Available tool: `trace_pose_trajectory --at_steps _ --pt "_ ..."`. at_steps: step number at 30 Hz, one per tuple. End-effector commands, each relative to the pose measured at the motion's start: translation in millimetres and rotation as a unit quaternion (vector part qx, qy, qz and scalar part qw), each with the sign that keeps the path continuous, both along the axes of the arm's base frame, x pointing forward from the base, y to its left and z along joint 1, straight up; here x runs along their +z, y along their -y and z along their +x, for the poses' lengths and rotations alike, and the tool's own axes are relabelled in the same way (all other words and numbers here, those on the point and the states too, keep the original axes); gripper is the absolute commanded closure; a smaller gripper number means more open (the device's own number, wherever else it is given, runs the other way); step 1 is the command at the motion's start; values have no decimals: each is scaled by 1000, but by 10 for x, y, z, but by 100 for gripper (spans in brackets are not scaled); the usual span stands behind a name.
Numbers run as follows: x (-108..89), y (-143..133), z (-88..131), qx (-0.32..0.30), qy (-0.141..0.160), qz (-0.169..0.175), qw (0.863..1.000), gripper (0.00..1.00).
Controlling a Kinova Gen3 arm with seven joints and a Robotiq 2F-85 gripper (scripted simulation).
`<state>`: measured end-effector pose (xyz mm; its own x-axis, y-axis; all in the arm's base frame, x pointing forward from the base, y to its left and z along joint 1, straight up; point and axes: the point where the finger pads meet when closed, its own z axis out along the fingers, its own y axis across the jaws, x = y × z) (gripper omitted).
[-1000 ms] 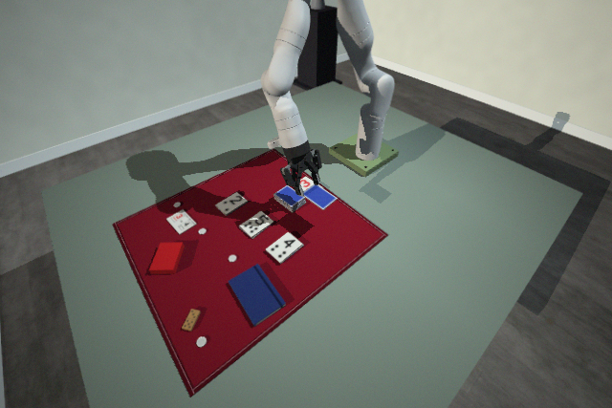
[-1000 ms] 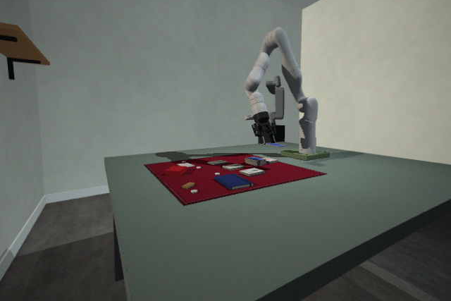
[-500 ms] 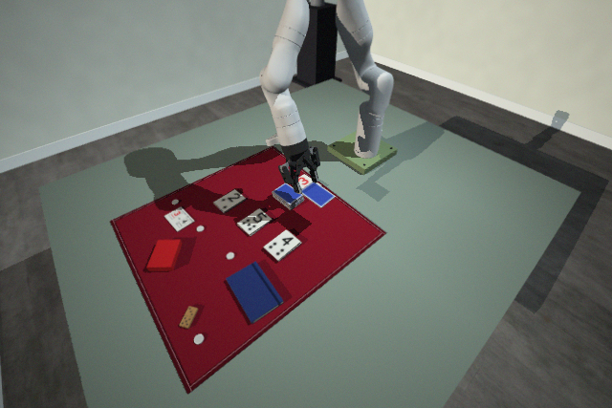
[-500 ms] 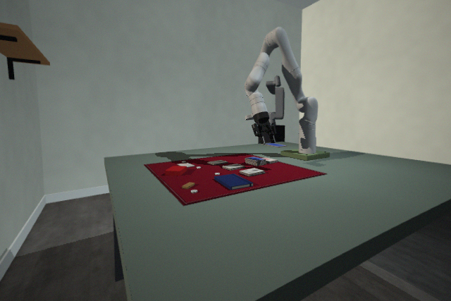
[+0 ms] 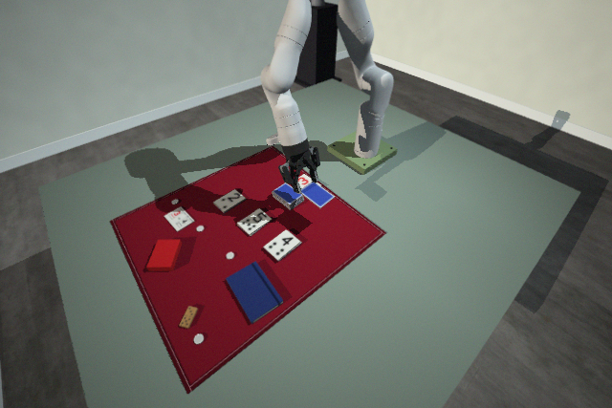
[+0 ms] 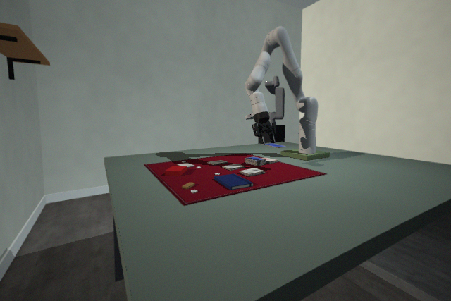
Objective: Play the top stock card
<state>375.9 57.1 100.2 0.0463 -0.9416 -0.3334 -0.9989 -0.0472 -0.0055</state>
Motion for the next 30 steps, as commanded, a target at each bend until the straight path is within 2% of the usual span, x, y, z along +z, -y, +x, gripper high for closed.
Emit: trace_pose_trajectory --at_steps 1,20,30 --pt "14 -29 3 4 2 -4 1000 29" --pt "18 -43 2 4 4 -47 999 29" --pt "21 -56 2 3 5 -86 996 29"
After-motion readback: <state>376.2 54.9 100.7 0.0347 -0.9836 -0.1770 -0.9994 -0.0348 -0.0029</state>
